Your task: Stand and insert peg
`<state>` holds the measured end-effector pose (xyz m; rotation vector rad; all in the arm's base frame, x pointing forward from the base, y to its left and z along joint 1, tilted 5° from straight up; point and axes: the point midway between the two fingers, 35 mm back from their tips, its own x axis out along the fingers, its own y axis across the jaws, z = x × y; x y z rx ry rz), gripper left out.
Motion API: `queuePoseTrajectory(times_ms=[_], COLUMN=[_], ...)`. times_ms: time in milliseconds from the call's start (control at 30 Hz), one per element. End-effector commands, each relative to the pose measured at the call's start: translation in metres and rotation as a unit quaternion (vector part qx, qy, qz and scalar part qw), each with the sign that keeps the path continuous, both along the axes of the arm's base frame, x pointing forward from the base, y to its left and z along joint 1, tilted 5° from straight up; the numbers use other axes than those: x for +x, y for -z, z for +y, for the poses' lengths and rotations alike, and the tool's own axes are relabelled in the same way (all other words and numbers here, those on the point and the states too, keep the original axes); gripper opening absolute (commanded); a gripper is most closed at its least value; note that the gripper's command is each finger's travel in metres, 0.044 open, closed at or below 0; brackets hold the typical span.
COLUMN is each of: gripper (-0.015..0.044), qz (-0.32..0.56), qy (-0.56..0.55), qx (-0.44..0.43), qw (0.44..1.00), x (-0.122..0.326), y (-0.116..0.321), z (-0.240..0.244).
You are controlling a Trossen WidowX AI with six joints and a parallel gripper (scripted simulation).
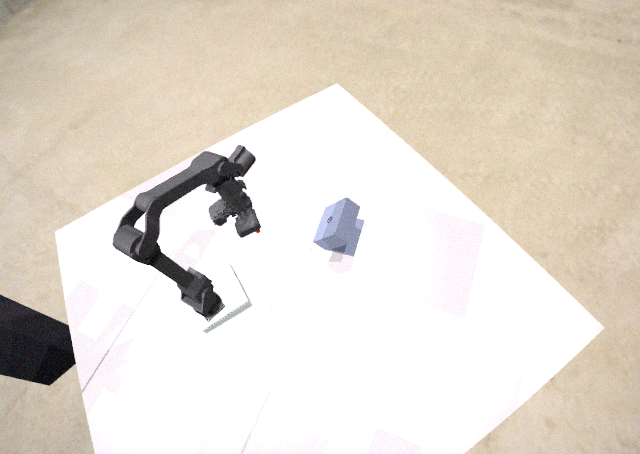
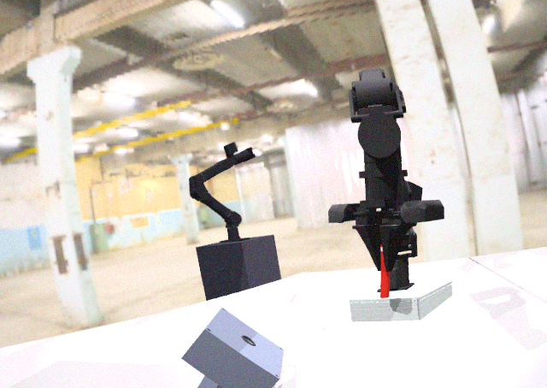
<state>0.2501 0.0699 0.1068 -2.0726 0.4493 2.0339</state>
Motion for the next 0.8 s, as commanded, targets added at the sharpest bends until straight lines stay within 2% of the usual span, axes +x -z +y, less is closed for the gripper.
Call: queuePoseTrajectory(times_ms=[0,767], gripper=[0.0,0.0], qz=[-0.009,-0.062], qy=[-0.006,-0.026], qx=[-0.016,-0.119], qw=[1.0,0.991], x=[0.008,0.052], y=[0.0,-0.005], z=[-0.002,-0.017])
